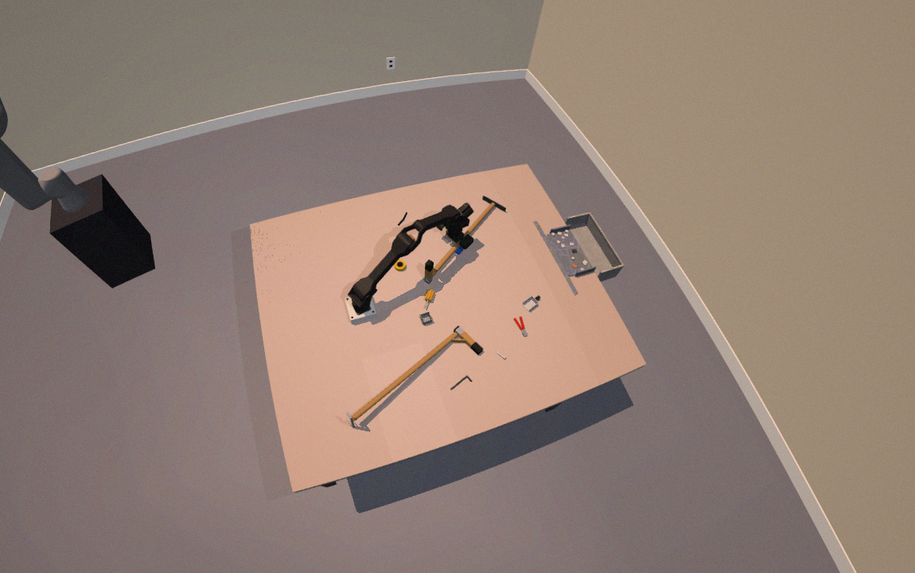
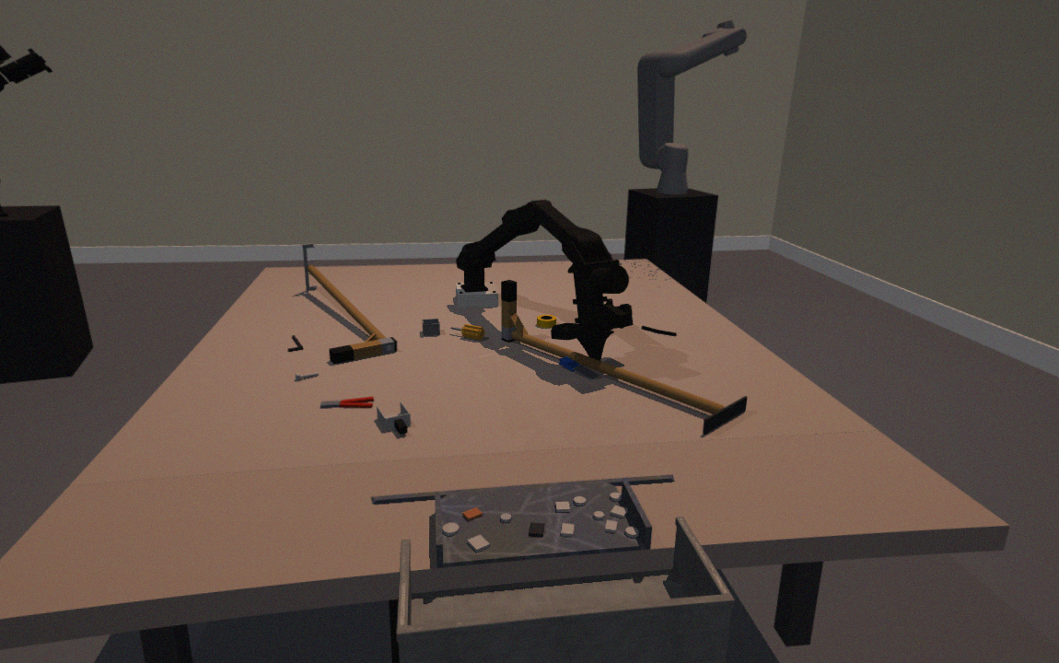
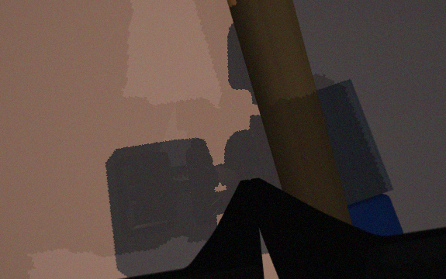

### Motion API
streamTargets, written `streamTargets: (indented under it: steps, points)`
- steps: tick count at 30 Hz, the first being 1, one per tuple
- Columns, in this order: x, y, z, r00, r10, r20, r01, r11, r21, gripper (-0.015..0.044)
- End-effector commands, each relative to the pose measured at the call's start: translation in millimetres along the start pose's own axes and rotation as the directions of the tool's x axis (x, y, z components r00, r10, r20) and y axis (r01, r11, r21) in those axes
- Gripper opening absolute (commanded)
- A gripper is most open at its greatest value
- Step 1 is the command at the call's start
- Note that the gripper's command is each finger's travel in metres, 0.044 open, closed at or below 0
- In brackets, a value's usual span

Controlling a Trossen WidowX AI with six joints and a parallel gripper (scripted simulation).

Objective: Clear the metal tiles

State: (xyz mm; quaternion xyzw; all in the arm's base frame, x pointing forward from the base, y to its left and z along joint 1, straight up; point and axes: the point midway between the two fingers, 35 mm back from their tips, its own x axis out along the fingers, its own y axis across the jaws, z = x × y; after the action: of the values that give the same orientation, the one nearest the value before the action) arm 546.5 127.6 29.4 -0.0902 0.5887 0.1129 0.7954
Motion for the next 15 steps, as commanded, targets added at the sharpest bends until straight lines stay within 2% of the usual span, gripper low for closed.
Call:
streamTargets:
  steps: [1,15]
  points:
    - [0,-3,2,1.000,0.004,0.008,-0.004,1.000,-0.004,0.0000]
    - [1,-17,3,1.000,0.001,0.021,-0.001,1.000,-0.004,0.0000]
